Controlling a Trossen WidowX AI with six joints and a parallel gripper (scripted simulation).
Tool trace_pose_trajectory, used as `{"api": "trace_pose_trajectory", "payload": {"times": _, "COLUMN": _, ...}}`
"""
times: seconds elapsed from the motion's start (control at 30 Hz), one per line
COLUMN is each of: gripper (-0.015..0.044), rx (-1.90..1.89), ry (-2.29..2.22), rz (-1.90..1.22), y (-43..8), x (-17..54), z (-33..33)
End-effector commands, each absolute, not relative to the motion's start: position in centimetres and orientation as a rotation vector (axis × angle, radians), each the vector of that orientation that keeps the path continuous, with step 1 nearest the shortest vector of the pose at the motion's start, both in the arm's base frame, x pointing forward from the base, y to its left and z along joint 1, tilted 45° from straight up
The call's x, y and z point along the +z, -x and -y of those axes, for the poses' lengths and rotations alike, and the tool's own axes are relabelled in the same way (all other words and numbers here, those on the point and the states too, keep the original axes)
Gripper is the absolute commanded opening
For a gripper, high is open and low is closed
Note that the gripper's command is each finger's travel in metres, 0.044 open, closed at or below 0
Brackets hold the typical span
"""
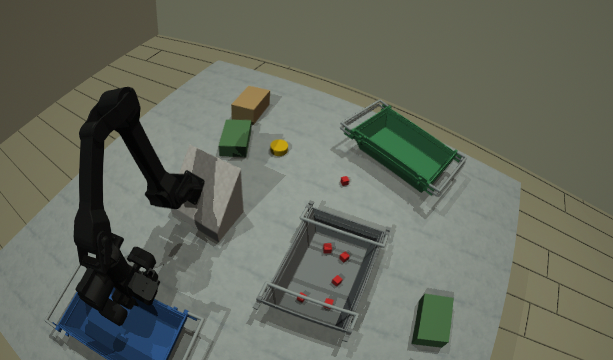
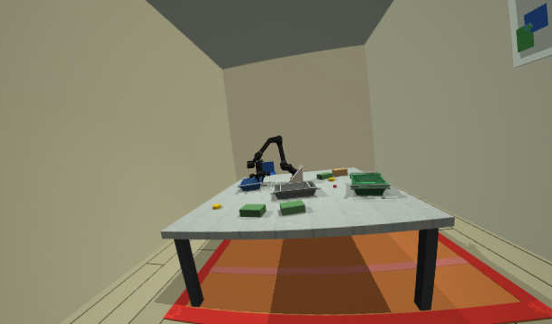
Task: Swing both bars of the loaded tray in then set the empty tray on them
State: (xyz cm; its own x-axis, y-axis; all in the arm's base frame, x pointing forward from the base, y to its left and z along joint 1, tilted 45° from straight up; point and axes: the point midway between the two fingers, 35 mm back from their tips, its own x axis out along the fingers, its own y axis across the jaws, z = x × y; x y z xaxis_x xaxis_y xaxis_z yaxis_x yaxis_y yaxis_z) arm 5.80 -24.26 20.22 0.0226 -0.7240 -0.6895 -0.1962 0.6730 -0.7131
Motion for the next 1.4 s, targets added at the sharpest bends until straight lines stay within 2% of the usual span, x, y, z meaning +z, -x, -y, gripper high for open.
{"api": "trace_pose_trajectory", "payload": {"times": 0.0, "gripper": 0.0000, "rx": -0.475, "ry": 0.788, "rz": -1.528, "y": -6.0, "x": 21.1, "z": 23.3}}
{"api": "trace_pose_trajectory", "payload": {"times": 0.37, "gripper": 0.0000, "rx": -0.475, "ry": 0.788, "rz": -1.526, "y": -5.6, "x": 25.2, "z": 18.8}}
{"api": "trace_pose_trajectory", "payload": {"times": 0.73, "gripper": 0.0000, "rx": -0.475, "ry": 0.786, "rz": -1.526, "y": -5.6, "x": 25.6, "z": 18.5}}
{"api": "trace_pose_trajectory", "payload": {"times": 1.37, "gripper": 0.0000, "rx": -0.472, "ry": 0.783, "rz": -1.524, "y": -5.6, "x": 30.9, "z": 15.2}}
